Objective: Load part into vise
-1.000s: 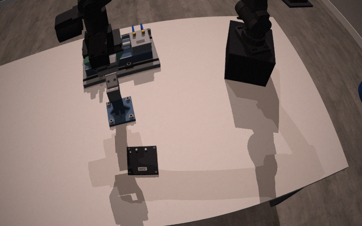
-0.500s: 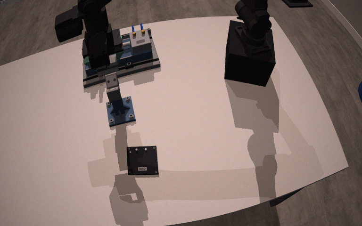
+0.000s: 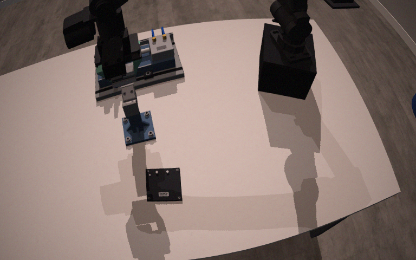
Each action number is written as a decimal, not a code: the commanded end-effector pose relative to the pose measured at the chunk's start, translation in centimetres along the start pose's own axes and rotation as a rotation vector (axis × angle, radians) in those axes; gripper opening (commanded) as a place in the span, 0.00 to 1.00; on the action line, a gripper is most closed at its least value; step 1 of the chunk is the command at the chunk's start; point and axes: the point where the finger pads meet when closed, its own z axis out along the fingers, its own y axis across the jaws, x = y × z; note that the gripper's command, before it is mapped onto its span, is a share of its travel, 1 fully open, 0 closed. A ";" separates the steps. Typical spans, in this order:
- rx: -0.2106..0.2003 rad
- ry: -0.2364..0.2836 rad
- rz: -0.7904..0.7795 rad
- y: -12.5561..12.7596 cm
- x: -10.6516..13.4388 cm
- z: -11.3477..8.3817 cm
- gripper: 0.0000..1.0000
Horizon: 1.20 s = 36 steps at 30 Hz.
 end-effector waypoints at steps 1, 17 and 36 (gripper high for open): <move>0.016 -0.004 0.005 -0.3 0.7 -0.4 0.00; 0.013 -0.034 0.003 -0.2 0.7 -0.2 0.00; 0.016 -0.143 0.002 -0.4 0.7 -0.3 0.00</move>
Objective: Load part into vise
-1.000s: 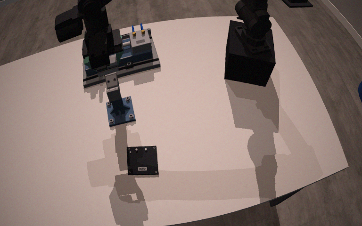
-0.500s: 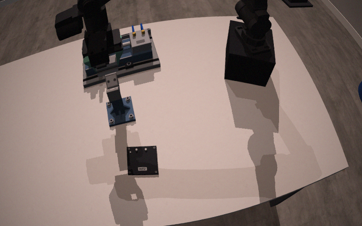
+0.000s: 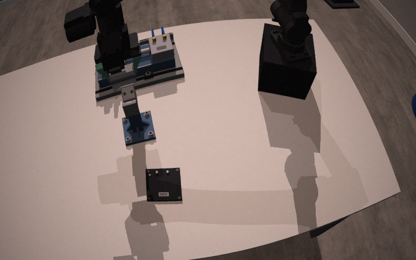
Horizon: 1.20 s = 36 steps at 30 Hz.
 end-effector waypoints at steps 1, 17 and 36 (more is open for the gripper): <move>0.018 -0.020 -0.001 -0.3 0.9 -0.4 0.00; 0.000 -0.169 0.005 -0.3 1.0 -0.2 0.00; 0.032 -0.368 -0.009 -1.7 1.0 -1.2 0.00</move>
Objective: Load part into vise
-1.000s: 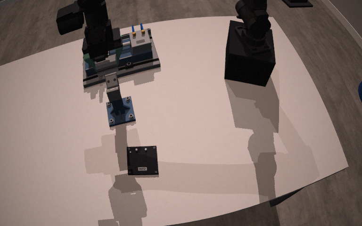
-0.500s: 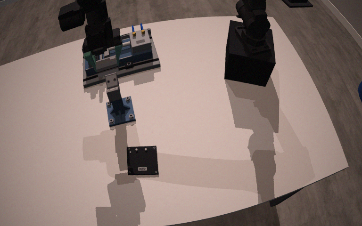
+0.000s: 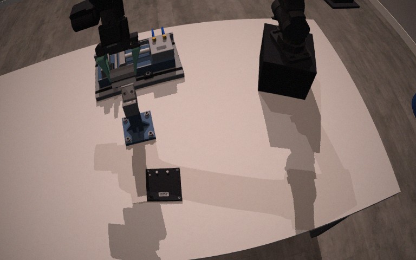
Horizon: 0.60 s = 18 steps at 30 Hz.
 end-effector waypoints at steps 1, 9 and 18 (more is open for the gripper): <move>0.030 -0.014 -0.024 -1.7 0.3 -1.4 0.00; 0.032 -0.092 -0.028 -1.9 0.3 -1.5 0.00; 0.031 -0.170 -0.028 -1.8 0.4 -1.5 0.00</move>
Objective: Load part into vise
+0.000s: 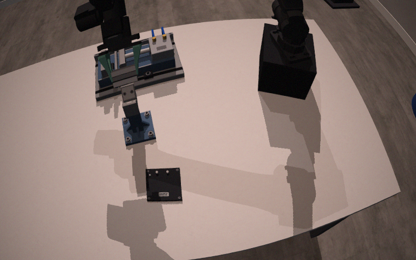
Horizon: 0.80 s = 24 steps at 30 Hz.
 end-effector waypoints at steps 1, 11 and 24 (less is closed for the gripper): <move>0.036 -0.005 -0.037 -2.2 -0.1 -1.7 0.00; 0.038 -0.077 -0.041 -2.2 -0.2 -1.9 0.00; 0.045 -0.118 -0.049 -2.2 -0.5 -2.2 0.00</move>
